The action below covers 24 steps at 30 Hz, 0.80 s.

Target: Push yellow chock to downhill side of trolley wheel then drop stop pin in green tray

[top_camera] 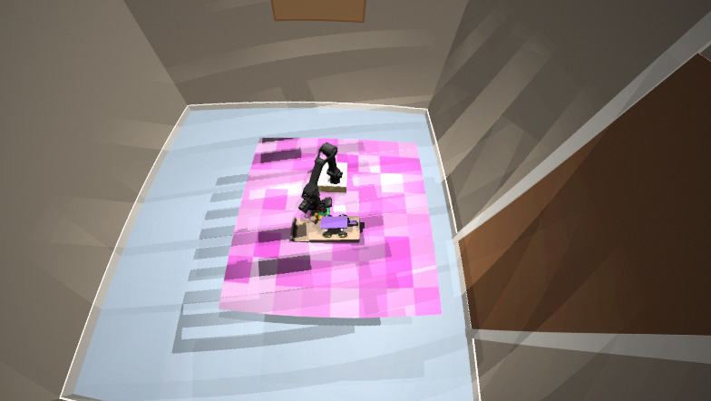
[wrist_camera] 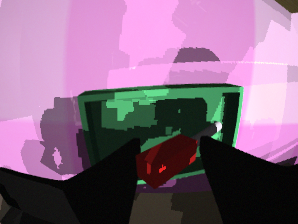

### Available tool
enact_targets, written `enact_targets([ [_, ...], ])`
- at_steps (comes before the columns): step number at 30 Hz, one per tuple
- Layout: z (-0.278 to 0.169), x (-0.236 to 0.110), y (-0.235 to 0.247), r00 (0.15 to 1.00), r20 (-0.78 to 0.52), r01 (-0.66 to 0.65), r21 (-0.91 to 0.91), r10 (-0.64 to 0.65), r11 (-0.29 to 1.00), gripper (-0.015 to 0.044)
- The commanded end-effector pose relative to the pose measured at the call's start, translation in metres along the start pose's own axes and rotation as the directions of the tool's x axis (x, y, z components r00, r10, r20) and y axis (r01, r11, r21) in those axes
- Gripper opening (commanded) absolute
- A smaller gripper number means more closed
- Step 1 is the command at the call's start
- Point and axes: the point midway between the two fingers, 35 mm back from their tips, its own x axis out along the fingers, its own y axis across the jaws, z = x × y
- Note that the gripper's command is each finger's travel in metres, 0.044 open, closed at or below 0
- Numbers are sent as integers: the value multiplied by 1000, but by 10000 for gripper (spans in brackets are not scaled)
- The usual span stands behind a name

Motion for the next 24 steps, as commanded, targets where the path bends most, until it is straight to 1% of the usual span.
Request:
enact_targets([
  [1, -1, 0, 3, 1000, -3, -5, -5, 4, 1000, 190],
  [19, -2, 1, 8, 1000, -3, -5, -5, 5, 1000, 190],
  [24, -1, 1, 7, 1000, 0, -3, 1, 3, 1000, 321],
])
